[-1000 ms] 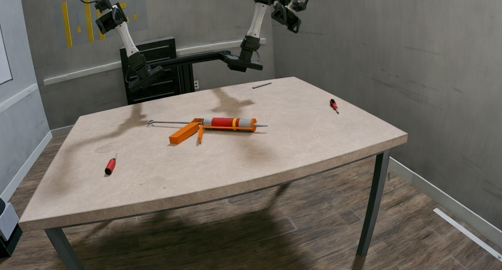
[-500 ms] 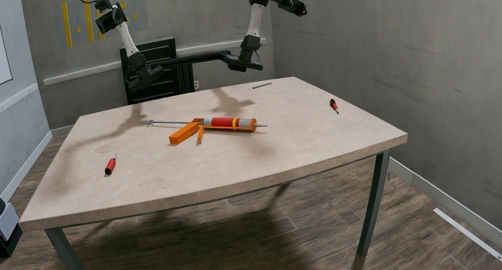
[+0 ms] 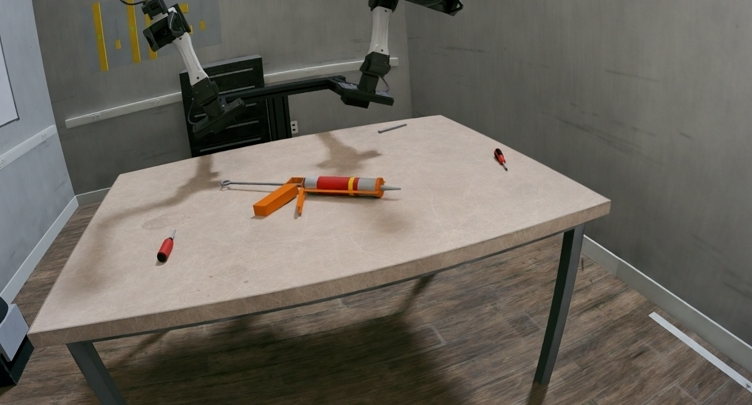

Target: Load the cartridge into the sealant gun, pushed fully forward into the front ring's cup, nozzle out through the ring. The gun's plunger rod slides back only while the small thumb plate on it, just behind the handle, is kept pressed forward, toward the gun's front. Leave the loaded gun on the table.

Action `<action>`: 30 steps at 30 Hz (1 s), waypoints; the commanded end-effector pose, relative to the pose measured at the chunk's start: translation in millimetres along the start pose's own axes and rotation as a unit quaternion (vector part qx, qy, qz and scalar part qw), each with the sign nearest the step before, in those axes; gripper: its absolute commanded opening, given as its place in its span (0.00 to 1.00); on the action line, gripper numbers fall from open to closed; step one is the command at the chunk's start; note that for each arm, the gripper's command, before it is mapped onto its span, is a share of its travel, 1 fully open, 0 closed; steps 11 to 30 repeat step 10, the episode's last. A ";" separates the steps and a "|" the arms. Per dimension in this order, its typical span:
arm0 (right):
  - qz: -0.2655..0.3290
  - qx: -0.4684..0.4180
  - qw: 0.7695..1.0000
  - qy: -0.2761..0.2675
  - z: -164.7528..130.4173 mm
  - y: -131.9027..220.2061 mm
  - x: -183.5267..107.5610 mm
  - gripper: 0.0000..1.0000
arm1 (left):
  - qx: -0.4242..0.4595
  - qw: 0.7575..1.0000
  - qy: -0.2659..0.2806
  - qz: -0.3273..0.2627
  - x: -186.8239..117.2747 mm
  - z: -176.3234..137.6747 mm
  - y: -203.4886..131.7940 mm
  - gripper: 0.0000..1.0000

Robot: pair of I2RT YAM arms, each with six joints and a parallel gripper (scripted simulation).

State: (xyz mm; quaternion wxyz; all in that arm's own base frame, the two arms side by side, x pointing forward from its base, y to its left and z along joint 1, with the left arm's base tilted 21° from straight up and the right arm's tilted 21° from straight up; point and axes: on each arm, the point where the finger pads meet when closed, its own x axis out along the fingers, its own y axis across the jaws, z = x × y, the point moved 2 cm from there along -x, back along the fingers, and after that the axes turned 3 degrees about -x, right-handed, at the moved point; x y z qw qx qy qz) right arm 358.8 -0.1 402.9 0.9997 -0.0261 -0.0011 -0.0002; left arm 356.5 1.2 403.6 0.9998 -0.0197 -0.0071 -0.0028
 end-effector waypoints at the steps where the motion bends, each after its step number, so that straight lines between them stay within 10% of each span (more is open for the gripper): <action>1: 0.000 0.002 1.000 0.005 -5.3 -0.6 1.6 0.51 | -0.008 1.000 -0.006 -0.003 0.6 10.4 -4.8 0.72; 30: 0.000 0.002 1.000 0.000 -1.4 -0.9 1.3 0.51 | -0.010 1.000 -0.007 -0.002 -1.4 11.1 -4.4 0.72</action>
